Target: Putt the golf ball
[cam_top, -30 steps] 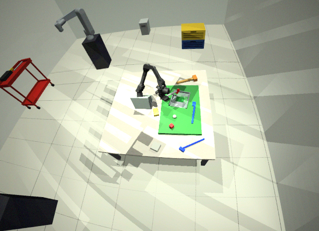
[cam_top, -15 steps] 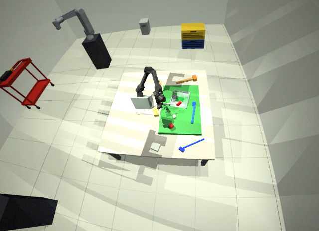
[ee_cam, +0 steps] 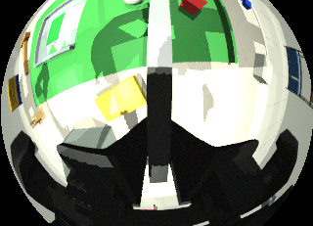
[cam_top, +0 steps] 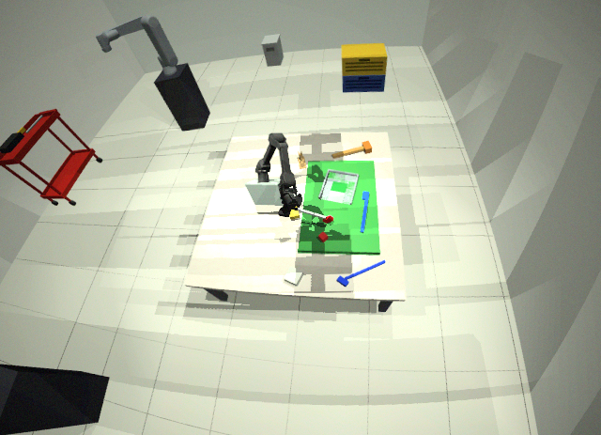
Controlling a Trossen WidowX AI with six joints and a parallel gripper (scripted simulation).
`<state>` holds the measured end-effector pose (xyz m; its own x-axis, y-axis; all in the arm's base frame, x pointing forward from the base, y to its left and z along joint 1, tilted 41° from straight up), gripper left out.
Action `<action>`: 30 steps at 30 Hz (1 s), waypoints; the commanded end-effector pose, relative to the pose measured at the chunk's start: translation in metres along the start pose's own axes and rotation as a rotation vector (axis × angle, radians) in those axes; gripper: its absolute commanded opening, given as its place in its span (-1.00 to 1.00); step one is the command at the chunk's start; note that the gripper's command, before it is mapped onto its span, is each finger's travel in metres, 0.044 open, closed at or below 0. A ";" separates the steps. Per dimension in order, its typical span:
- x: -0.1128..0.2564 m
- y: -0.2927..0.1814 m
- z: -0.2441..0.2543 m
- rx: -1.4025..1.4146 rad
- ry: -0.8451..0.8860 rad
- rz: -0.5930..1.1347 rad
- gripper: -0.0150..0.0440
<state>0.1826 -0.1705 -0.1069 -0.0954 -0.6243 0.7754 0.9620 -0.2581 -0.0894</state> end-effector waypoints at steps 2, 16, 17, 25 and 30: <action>0.001 -0.003 -0.011 -0.054 0.003 -0.005 -0.49; -0.040 -0.003 -0.010 -0.054 0.005 -0.005 -0.49; -0.040 -0.003 -0.010 -0.054 0.005 -0.005 -0.49; -0.051 -0.003 -0.010 -0.054 0.005 -0.005 -0.49; -0.059 -0.003 -0.010 -0.054 0.005 -0.005 -0.49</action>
Point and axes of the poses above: the point midway between the two fingers, 35 mm back from their tips, its own x axis back along the fingers, its own z axis across the jaws, y = z × x, the point moved 1 cm from there along x, back along the fingers, and after that the axes turned 2 degrees about -x, right-handed, at the moved point
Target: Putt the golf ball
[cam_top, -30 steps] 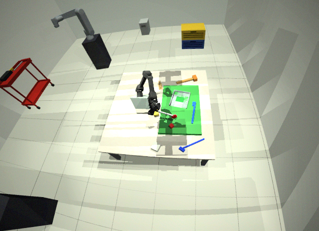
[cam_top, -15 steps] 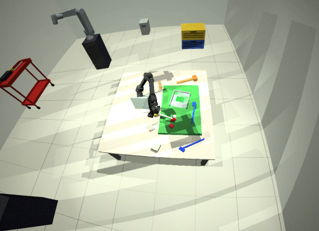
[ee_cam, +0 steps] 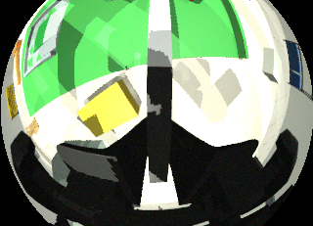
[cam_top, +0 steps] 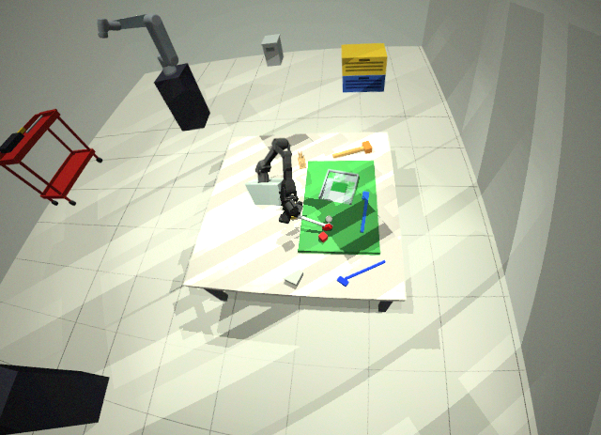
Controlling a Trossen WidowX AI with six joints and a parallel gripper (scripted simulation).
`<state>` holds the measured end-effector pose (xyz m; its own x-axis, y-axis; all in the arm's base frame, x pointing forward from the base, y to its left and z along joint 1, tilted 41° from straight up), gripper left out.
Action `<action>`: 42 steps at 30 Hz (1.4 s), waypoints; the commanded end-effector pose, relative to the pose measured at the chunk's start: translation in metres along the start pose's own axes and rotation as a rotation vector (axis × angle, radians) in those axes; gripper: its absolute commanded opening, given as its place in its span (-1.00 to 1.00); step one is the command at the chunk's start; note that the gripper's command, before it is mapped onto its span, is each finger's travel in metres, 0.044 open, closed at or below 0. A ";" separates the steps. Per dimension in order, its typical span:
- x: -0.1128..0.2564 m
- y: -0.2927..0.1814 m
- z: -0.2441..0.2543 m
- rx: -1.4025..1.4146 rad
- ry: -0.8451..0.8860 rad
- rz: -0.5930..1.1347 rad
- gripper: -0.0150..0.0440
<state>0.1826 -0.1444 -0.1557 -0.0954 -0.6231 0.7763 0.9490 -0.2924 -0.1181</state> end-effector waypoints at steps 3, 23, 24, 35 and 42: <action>-0.010 -0.001 0.001 -0.007 0.007 -0.005 -0.49; -0.014 0.000 -0.013 -0.004 0.004 -0.003 -0.49; -0.015 0.000 -0.017 -0.006 0.005 -0.004 -0.49; -0.015 0.000 -0.020 -0.007 0.006 -0.005 -0.49; -0.013 0.004 0.017 -0.014 0.003 -0.003 -0.49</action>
Point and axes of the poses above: the point midway between the two fingers, 35 mm back from their tips, its own x axis back along the fingers, its own z axis across the jaws, y = z × x, the point moved 1 cm from there along x, back along the fingers, and after that the axes turned 2 degrees about -x, right-handed, at the moved point
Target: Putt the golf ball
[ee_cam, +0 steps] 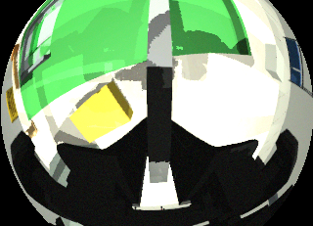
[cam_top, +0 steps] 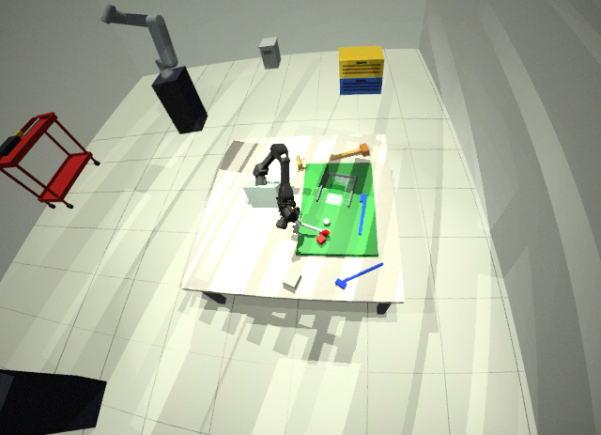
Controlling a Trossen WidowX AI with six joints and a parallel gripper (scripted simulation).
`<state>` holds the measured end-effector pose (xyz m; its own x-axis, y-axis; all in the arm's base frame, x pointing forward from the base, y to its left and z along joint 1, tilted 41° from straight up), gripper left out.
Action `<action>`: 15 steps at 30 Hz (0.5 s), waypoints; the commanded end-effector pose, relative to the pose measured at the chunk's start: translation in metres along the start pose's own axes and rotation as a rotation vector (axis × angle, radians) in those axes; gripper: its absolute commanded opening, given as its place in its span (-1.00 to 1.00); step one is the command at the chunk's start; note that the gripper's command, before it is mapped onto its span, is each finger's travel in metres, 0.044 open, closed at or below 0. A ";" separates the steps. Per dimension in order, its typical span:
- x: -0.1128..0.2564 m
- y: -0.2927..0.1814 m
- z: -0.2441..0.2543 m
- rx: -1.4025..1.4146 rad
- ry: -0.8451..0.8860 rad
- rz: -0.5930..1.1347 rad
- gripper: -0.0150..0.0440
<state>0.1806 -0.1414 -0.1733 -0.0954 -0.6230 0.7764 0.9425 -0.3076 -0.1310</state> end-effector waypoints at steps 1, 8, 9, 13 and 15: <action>0.002 0.005 0.042 0.007 0.003 -0.004 -0.49; 0.000 -0.006 0.120 0.013 0.017 -0.002 -0.49; 0.000 -0.006 0.120 0.013 0.017 -0.002 -0.49; 0.003 -0.006 0.120 0.013 0.016 -0.002 -0.49; 0.010 -0.005 0.120 0.013 0.015 -0.002 -0.49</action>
Point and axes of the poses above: the point midway between the two fingers, 35 mm back from their tips, its own x axis back along the fingers, its own z axis across the jaws, y = z × x, the point moved 1 cm from there along x, back along the fingers, and after that the axes turned 2 degrees about -x, right-handed, at the moved point
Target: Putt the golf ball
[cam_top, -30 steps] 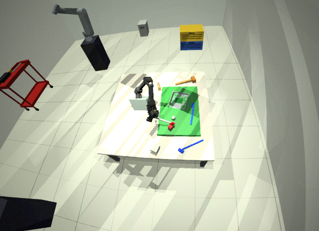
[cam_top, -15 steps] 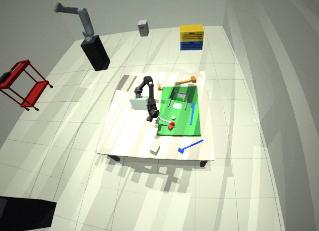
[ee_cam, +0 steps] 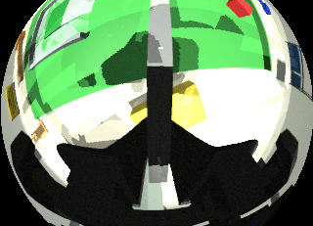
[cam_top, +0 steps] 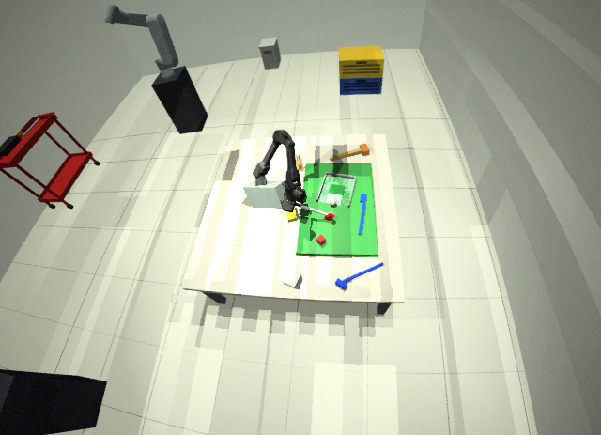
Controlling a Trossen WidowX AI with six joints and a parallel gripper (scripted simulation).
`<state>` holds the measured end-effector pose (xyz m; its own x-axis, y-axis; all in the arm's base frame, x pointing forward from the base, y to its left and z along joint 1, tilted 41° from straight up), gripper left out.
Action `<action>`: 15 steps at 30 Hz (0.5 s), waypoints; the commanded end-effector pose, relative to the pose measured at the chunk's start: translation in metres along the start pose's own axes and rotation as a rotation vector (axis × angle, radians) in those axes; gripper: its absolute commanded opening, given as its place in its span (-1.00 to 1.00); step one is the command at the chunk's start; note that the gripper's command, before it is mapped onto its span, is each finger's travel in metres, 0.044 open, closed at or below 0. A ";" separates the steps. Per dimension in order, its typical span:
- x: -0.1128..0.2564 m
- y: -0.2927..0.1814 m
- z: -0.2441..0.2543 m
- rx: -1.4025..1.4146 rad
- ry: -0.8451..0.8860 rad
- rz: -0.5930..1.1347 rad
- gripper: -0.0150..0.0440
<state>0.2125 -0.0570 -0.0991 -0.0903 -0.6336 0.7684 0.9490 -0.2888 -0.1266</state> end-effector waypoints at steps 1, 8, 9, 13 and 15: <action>0.012 0.001 0.003 -0.005 0.004 -0.011 -0.49; 0.054 0.000 0.002 -0.005 0.002 -0.011 -0.49; 0.057 0.000 0.002 -0.005 0.003 -0.011 -0.49; 0.050 -0.002 0.003 -0.015 0.007 -0.007 -0.49; 0.050 -0.002 0.003 -0.015 0.007 -0.007 -0.49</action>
<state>0.2071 -0.0863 -0.0584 -0.0984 -0.6363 0.7651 0.9444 -0.3021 -0.1297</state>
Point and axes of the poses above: the point midway between the two fingers, 35 mm back from their tips, its own x axis back along the fingers, its own z axis across the jaws, y = z × x, the point moved 1 cm from there along x, back along the fingers, and after that the axes turned 2 degrees about -x, right-handed, at the moved point
